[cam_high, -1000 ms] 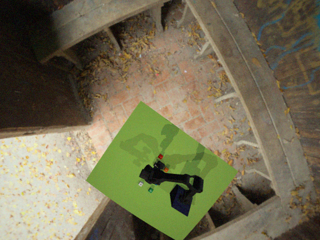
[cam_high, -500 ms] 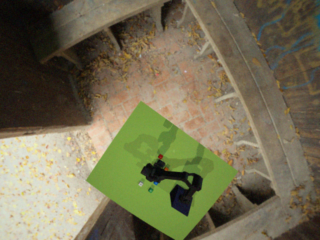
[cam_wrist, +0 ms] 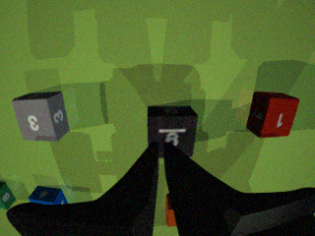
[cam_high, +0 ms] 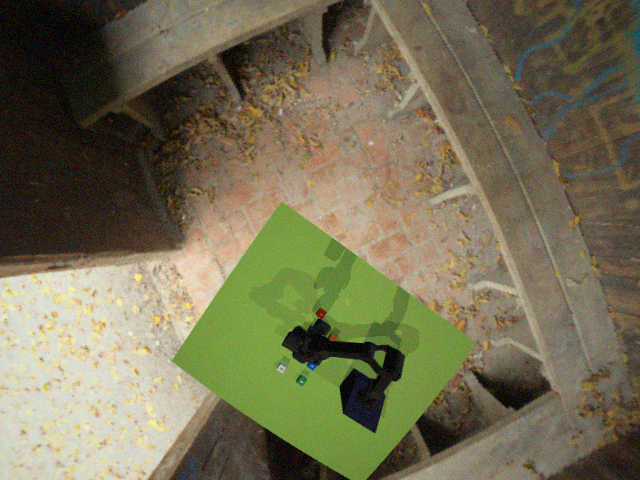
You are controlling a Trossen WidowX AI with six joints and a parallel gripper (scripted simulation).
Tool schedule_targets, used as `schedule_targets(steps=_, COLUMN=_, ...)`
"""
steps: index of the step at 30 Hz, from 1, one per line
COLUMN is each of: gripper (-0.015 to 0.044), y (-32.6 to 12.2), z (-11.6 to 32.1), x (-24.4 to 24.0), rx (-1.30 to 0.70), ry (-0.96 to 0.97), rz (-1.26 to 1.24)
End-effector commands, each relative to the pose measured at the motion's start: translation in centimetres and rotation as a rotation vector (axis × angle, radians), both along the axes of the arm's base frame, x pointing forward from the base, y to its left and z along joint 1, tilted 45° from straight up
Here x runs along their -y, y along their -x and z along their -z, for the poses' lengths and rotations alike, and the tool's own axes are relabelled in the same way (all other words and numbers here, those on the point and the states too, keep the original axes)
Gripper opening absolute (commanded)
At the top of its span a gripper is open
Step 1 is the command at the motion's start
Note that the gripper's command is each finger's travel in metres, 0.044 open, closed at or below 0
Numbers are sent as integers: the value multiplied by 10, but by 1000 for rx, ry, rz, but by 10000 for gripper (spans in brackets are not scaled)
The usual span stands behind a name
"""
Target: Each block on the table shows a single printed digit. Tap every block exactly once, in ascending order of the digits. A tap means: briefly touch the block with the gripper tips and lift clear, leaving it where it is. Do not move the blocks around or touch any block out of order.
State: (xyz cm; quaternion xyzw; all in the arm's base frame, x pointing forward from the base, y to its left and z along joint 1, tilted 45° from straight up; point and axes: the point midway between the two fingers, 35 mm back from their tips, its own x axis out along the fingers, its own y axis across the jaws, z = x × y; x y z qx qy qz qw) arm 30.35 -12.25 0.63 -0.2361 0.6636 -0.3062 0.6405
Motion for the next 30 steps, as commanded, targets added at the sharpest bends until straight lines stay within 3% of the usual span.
schedule_targets(steps=1, gripper=20, y=-3, z=-15, x=-15, rx=7, ry=1, rz=-5)
schedule_targets(steps=4, gripper=20, y=-3, z=-16, x=-16, rx=6, ry=1, rz=-5)
schedule_targets(steps=7, gripper=99, y=-11, z=-5, x=-40, rx=12, ry=-20, rz=-13)
schedule_targets(steps=12, gripper=230, y=-20, z=37, x=-128, rx=14, ry=-67, rz=-26)
schedule_targets(steps=18, gripper=387, y=10, z=87, x=-226, rx=4, ry=-57, rz=-16)
schedule_targets(steps=22, gripper=400, y=42, z=114, x=-270, rx=7, ry=-19, rz=-5)
schedule_targets(steps=30, gripper=400, y=43, z=115, x=-272, rx=7, ry=-16, rz=-5)
